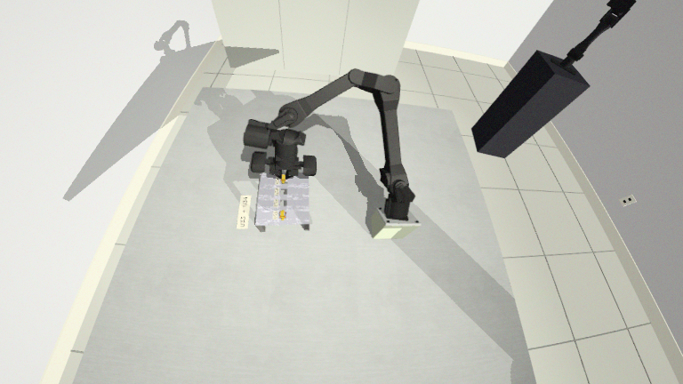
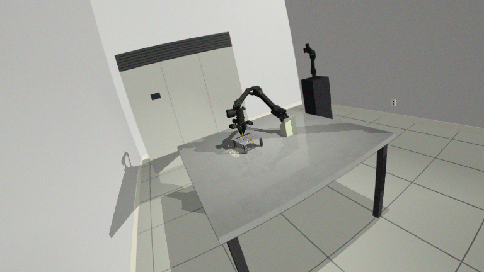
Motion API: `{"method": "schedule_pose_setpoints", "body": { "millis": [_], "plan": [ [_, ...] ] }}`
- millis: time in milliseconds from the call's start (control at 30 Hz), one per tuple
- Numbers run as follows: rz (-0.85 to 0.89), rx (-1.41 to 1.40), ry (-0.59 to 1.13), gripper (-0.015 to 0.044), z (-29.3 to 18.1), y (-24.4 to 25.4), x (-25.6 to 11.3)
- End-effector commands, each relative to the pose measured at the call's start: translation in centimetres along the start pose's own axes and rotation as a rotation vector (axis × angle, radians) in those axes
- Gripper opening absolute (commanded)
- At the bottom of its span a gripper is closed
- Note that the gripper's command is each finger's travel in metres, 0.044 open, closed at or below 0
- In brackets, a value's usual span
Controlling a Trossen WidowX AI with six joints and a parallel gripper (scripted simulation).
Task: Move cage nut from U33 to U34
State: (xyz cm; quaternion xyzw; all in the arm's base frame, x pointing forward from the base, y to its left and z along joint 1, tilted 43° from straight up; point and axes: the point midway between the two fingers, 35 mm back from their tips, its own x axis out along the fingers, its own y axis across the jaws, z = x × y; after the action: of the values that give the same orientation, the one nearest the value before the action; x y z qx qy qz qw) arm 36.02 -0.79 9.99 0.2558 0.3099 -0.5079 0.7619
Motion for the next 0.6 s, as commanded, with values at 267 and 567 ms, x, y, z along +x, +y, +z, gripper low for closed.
{"method": "schedule_pose_setpoints", "body": {
  "millis": [267,567],
  "plan": [
    [0.002,-0.002,0.003,0.0031,-0.1,0.05,-0.08],
    [0.011,-0.002,0.003,0.0031,-0.1,0.0,-0.07]
  ]
}}
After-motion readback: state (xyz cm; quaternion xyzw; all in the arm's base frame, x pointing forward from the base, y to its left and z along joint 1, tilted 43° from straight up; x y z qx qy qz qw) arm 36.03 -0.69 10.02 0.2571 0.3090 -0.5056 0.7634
